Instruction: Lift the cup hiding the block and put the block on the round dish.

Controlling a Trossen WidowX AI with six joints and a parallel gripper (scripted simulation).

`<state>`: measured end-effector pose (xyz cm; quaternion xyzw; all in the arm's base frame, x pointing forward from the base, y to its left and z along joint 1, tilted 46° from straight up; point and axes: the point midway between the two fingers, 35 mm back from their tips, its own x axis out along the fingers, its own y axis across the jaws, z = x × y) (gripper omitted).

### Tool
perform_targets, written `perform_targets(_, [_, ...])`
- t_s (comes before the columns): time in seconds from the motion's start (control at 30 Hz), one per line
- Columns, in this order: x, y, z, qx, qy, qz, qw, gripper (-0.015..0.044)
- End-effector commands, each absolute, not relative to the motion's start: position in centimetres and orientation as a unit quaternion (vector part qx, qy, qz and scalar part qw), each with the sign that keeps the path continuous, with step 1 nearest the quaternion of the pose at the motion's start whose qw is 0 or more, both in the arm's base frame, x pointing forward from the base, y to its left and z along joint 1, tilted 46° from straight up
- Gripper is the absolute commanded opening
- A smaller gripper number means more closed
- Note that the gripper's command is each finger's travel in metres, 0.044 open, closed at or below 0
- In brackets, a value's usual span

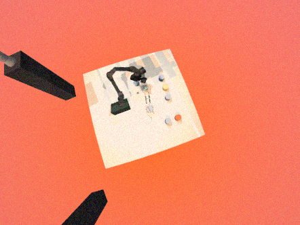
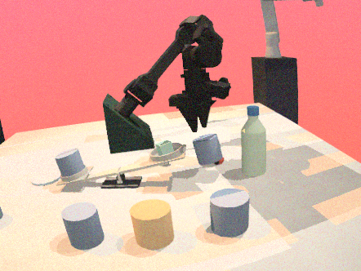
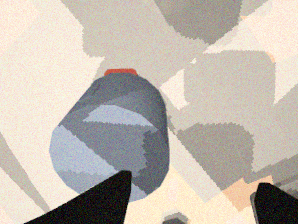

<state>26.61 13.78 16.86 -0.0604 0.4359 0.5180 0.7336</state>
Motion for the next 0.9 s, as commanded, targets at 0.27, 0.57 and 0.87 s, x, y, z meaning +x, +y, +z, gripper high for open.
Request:
perform_targets(0.27, [28.0, 12.4, 16.0, 0.088, 0.541, 0.419, 0.724, 0.0260])
perform_targets(0.57, [28.9, 11.2, 15.3, 0.195, 0.604, 0.331, 0.698, 0.0260])
perform_targets(0.87, [29.8, 10.0, 14.6, 0.298, 0.653, 0.235, 0.656, 0.0260])
